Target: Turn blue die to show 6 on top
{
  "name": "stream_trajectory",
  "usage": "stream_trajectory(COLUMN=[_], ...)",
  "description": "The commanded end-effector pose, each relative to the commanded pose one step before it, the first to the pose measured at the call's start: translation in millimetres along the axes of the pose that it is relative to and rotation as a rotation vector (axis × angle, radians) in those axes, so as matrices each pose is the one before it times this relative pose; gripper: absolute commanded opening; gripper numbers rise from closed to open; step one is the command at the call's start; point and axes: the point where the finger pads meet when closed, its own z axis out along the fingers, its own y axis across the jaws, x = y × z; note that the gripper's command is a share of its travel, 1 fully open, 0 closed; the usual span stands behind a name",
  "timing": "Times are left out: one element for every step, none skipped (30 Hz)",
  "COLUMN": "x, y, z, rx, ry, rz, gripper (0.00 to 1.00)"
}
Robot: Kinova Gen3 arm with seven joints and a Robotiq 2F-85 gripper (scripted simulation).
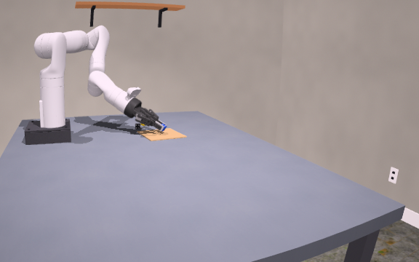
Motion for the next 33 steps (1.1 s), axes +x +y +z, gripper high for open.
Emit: stream_trajectory(x=[-0.71,-0.54,-0.58,0.0,0.0,-0.62,-0.64,-0.66,-0.66,-0.65,-0.63,-0.6,-0.55,-0.5,-0.44,-0.38,-0.31,-0.24,-0.18,-0.12,0.0,0.0,-0.06,-0.03,0.0,0.0,0.0,0.0,0.0,0.0,0.0,0.0,0.0], y=[0.04,0.0,0.0,0.0,0.0,0.0,0.0,0.0,0.0,0.0,0.0,-0.01,0.0,0.0,0.0,0.0,0.0,0.0,0.0,0.0,0.0,0.0,0.0,0.0,0.0,0.0,0.0,0.0,0.0,0.0,0.0,0.0,0.0], z=[0.58,0.28,0.3,0.0,0.0,0.33,0.34,0.35,0.35,0.34,0.33,0.32,0.3,0.27,0.24,0.2,0.16,0.13,0.09,0.06,0.0,0.0,0.03,0.01,0.0,0.0,0.0,0.0,0.0,0.0,0.0,0.0,0.0], rx=[0.00001,0.0,0.0,0.0,0.0,0.0,0.0,0.0,0.0,0.0,0.0,0.00001,0.0,0.0,0.0,0.0,0.0,0.0,0.0,0.0,0.0,0.0,0.0,0.0,0.0,0.0,0.0,0.0,0.0,0.0,0.0,0.0,0.0], ry=[0.00068,0.0,0.0,0.0,0.0,0.0,0.0,0.0,0.0,0.0,0.0,0.0,0.0,0.0,0.0,0.0,0.0,0.0,0.0,0.0,0.0,0.0,0.0,0.0,0.0,0.0,0.0,0.0,0.0,0.0,0.0,0.0,0.0], rz=[-0.00021,0.0,0.00001,0.0,0.0,0.0,-0.00001,0.0,0.0,0.00001,0.00001,-0.00001,0.0,0.0,0.0,0.0,0.0,0.0,0.0,0.0,0.0,0.0,0.0,0.0,0.0,0.0,0.0,0.0,0.0,0.0,0.0,0.0,0.0], gripper=[0.15,0.15,0.15,0.15,0.15,0.15,0.15,0.15,0.15,0.15,0.15,0.15,0.15,0.15,0.15,0.15,0.15,0.15,0.15,0.15,0.15,0.15,0.15,0.15,0.15,0.15,0.15,0.15,0.15,0.15,0.15,0.15,0.15])
